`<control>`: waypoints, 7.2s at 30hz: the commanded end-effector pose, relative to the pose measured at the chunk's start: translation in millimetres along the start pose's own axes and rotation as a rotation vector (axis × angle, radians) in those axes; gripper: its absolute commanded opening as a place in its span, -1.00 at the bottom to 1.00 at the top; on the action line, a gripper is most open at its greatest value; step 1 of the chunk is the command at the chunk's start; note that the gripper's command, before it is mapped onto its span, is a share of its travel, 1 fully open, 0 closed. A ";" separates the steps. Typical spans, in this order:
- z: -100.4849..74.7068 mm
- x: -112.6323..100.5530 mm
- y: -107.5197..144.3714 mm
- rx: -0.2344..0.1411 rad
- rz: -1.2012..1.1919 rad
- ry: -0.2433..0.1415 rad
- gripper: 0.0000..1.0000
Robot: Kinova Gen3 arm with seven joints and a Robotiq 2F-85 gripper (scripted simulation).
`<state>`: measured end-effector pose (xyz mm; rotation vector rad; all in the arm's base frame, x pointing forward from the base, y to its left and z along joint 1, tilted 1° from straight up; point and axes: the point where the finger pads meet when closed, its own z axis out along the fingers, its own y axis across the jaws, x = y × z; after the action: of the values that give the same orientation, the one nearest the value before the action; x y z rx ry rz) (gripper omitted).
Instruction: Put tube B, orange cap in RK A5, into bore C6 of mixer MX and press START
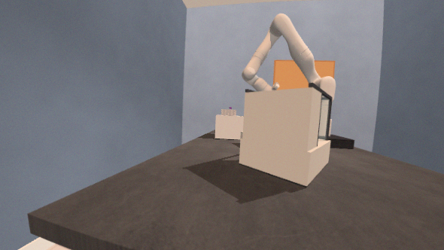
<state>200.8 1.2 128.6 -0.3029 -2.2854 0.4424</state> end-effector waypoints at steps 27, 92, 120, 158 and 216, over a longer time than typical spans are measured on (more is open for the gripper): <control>-40.5 11.7 -11.5 -0.094 -0.079 -0.217 -0.17; -132.6 38.2 -37.6 -0.309 -0.259 -0.714 -0.17; -136.8 30.5 -33.6 -0.455 -0.089 -0.713 -0.17; -64.7 -41.2 16.6 -0.796 0.643 -0.327 -0.17; 14.1 -68.0 9.4 -0.796 0.643 -0.327 -0.17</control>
<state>236.7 -17.1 72.8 -1.4729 -2.5537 -0.1601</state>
